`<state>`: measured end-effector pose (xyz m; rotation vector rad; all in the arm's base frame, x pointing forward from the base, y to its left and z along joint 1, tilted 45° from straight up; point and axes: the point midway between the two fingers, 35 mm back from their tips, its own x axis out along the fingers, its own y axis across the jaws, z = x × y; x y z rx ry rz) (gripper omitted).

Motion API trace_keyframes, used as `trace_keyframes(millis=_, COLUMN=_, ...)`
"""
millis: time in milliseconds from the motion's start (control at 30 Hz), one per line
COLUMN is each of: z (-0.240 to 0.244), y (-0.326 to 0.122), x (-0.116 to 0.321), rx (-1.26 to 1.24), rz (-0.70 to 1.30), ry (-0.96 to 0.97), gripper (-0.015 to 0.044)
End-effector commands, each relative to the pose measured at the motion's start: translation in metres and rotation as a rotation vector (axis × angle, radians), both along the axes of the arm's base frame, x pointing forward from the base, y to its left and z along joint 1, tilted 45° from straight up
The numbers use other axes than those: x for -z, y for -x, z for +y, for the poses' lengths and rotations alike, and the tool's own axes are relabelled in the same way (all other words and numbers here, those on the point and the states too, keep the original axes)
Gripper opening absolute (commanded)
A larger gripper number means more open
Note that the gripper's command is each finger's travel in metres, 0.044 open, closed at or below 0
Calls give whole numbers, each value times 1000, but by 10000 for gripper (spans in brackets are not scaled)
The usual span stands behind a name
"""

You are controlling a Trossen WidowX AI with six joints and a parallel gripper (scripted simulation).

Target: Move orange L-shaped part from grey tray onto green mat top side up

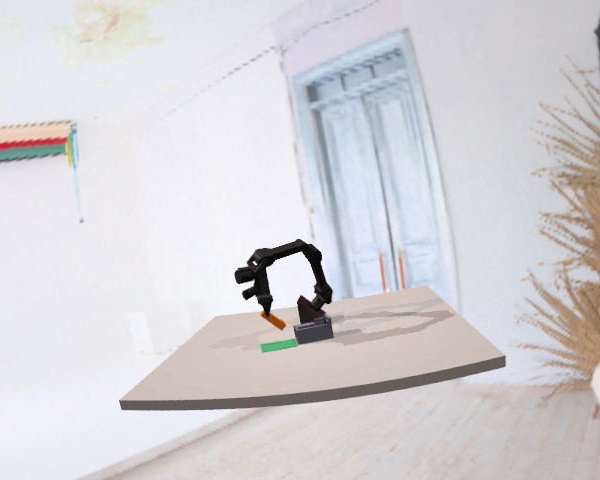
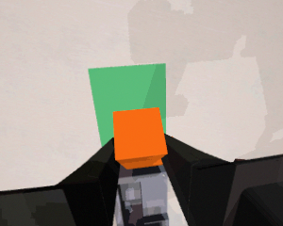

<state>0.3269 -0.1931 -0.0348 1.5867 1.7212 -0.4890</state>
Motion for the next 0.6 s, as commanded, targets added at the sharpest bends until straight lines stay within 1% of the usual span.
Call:
trace_keyframes(millis=0, z=7, y=0, x=5, rx=1, rz=2, ry=-5, gripper=0)
trace_keyframes(millis=567, z=26, y=-1, x=24, rx=1, rz=2, ry=-6, gripper=0)
